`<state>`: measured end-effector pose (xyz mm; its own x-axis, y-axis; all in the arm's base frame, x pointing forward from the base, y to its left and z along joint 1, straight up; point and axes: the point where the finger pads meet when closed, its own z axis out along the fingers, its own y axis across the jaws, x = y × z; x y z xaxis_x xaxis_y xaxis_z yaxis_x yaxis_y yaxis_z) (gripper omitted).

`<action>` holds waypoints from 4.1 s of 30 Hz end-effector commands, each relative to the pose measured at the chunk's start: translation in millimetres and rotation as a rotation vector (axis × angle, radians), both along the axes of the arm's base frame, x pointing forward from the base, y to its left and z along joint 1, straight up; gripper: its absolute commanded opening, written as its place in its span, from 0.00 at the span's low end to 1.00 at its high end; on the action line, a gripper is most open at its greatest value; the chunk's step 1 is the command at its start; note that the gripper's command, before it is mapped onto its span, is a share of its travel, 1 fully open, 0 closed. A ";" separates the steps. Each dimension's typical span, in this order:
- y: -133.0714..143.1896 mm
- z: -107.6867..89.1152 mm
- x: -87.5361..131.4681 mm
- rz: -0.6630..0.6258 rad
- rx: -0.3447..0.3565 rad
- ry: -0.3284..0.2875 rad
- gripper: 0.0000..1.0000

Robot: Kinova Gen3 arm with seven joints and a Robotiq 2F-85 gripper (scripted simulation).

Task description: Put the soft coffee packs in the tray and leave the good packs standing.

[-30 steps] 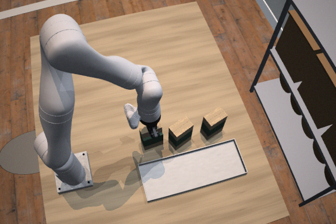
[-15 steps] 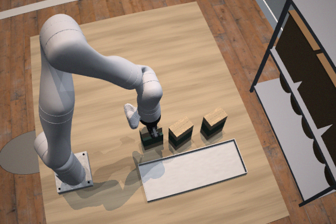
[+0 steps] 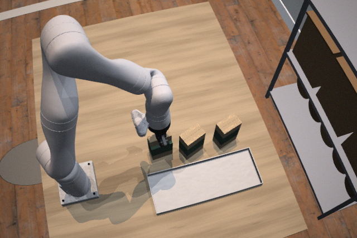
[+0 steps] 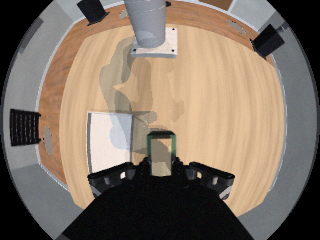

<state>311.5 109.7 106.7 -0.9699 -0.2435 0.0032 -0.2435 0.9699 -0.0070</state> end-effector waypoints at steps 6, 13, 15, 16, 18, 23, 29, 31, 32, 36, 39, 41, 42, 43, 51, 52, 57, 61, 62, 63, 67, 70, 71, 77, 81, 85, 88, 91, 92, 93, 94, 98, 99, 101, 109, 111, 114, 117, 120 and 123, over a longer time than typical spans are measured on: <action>2.0 26.5 2.3 0.002 0.006 -0.010 0.24; 2.0 42.4 2.2 0.002 0.006 -0.010 0.24; 2.1 46.5 2.1 0.002 0.006 -0.010 0.24; 2.1 48.0 2.1 0.002 0.006 -0.010 0.24; 2.1 49.8 2.1 0.002 0.006 -0.010 0.24; 2.1 50.4 2.1 0.002 0.006 -0.010 0.24; 2.1 50.4 2.1 0.002 0.006 -0.010 0.24; 2.1 50.4 2.1 0.002 0.006 -0.010 0.24; 2.1 50.4 2.1 0.002 0.006 -0.010 0.24; 1.5 50.4 2.2 0.002 0.006 -0.010 0.24; -0.8 50.4 2.6 0.002 0.006 -0.010 0.24; -3.7 50.4 3.0 0.002 0.006 -0.010 0.24; -5.6 50.4 3.3 0.002 0.006 -0.010 0.24; -7.8 50.4 3.7 0.002 0.006 -0.010 0.24; -27.3 50.5 6.7 0.002 0.006 -0.010 0.24; -31.5 50.5 7.4 0.002 0.006 -0.010 0.24; -55.2 50.6 11.1 0.002 0.006 -0.010 0.24; -70.8 50.6 13.6 0.002 0.006 -0.010 0.24; -70.8 50.6 13.6 0.002 0.006 -0.010 0.24; -76.1 50.6 14.4 0.002 0.006 -0.010 0.24; -96.9 50.7 17.7 0.002 0.006 -0.010 0.24; -111.4 50.7 20.0 0.002 0.006 -0.010 0.24; -115.9 50.8 20.7 0.002 0.006 -0.010 0.24; -138.1 50.8 24.2 0.002 0.006 -0.010 0.24; -143.3 50.8 25.0 0.002 0.006 -0.010 0.24; -150.1 50.9 26.1 0.002 0.006 -0.010 0.24; -152.3 50.9 26.4 0.002 0.006 -0.010 0.24; -152.8 50.9 26.5 0.002 0.006 -0.010 0.24; -152.9 50.9 26.5 0.002 0.006 -0.010 0.24; -152.9 50.9 26.5 0.002 0.006 -0.010 0.24; -152.9 50.9 26.5 0.002 0.006 -0.010 0.24; -152.9 50.9 26.5 0.002 0.006 -0.010 0.24; -152.9 50.9 26.5 0.002 0.006 -0.010 0.24; -152.9 50.9 26.5 0.002 0.006 -0.010 0.24; -152.9 49.3 26.5 0.002 0.006 -0.010 0.24; -152.9 47.4 26.5 0.002 0.006 -0.010 0.24; -152.9 46.1 26.6 0.002 0.006 -0.010 0.24; -152.9 41.2 26.6 0.002 0.006 -0.010 0.24; -152.9 34.9 26.7 0.002 0.006 -0.010 0.24; -152.9 27.6 26.7 0.002 0.006 -0.010 0.24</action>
<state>340.8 -41.6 140.6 -0.9683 -0.2490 -0.0190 -0.2490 0.9685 -0.0041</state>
